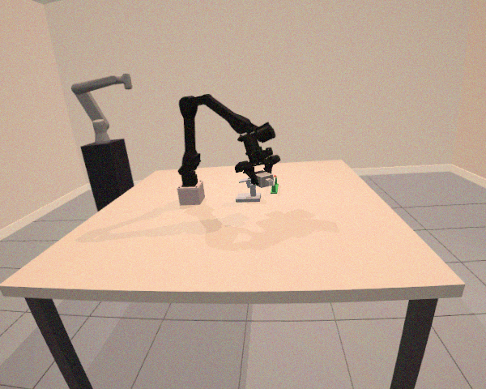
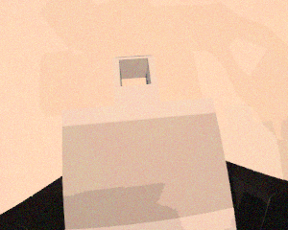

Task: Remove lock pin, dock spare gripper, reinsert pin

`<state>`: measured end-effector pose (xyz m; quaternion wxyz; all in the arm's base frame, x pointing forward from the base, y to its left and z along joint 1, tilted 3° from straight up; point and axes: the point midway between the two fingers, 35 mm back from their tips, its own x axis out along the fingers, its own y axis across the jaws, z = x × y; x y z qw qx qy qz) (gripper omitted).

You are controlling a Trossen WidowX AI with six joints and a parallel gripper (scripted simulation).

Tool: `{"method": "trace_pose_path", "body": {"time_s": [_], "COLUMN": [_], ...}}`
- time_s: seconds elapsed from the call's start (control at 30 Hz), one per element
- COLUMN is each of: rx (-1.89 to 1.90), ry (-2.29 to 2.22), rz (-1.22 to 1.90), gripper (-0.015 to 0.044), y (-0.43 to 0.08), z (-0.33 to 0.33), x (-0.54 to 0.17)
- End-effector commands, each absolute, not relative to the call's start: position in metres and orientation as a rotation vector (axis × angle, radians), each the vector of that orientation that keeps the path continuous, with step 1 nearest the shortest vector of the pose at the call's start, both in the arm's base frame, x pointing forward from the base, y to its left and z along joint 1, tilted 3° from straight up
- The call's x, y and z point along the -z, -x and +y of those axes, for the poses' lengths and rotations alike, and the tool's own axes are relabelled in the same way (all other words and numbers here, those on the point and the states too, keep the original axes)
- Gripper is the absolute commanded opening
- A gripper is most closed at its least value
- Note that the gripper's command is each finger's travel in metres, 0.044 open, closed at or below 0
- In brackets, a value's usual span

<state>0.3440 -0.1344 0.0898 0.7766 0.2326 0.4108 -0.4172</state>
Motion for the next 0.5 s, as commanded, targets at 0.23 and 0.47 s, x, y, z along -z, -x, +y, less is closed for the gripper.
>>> {"method": "trace_pose_path", "body": {"time_s": [0.23, 0.47], "rx": [0.903, 0.855], "ry": [-0.503, -0.355], "rz": [0.889, 0.999], "gripper": [0.0000, 0.0000], "y": [-0.344, -0.338], "z": [-0.134, -0.119], "x": [-0.090, -0.085]}}
